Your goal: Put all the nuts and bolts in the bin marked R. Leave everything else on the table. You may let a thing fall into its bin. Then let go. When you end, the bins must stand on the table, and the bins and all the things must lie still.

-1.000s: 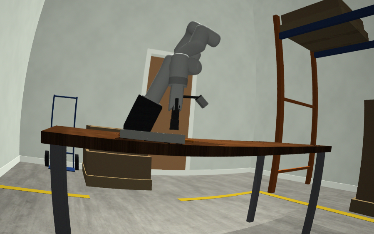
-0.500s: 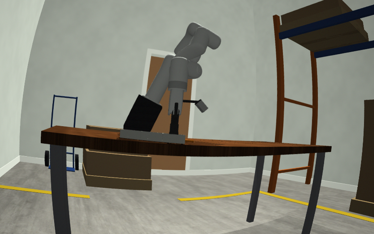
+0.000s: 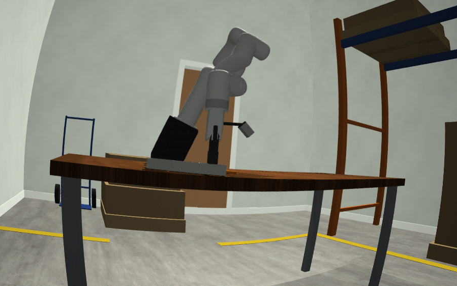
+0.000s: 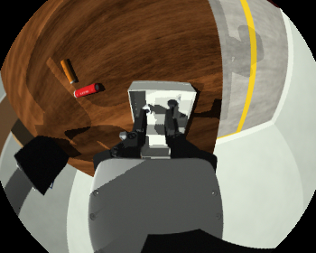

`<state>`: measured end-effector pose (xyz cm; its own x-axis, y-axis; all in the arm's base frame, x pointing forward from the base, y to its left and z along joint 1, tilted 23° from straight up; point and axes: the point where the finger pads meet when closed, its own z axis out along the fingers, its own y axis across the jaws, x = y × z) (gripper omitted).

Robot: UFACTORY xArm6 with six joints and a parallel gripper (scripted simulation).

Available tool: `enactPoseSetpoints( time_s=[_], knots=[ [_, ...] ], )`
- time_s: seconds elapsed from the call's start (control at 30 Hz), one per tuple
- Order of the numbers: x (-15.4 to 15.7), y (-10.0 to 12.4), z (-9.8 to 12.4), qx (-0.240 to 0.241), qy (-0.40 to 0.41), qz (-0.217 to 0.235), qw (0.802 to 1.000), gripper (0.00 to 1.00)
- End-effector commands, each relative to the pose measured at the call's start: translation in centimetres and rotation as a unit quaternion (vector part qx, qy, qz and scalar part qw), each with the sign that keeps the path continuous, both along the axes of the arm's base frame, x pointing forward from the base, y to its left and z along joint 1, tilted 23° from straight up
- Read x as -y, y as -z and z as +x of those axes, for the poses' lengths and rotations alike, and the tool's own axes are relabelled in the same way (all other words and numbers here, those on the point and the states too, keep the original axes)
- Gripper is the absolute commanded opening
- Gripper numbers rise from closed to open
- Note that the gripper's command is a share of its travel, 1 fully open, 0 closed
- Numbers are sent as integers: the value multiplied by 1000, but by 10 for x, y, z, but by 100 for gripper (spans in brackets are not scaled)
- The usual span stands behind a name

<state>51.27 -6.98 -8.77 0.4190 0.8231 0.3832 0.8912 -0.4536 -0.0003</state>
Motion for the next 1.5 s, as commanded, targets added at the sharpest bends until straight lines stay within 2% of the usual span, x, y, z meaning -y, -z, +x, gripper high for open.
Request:
enactPoseSetpoints(
  time_s=[0.0,0.27,0.43,0.8,0.83,1.23,1.3,1.47],
  knots=[
    [1,-1,1,2,0,-1,1000,29],
    [1,-1,1,2,0,-1,1000,29],
    [9,-24,-3,2,0,-1,1000,29],
    [9,-24,-3,2,0,-1,1000,29],
    [10,-27,-4,2,0,-1,1000,100],
    [27,-72,-12,2,0,-1,1000,100],
    [27,-72,-12,2,0,-1,1000,100],
    [34,-90,-16,2,0,-1,1000,100]
  ],
)
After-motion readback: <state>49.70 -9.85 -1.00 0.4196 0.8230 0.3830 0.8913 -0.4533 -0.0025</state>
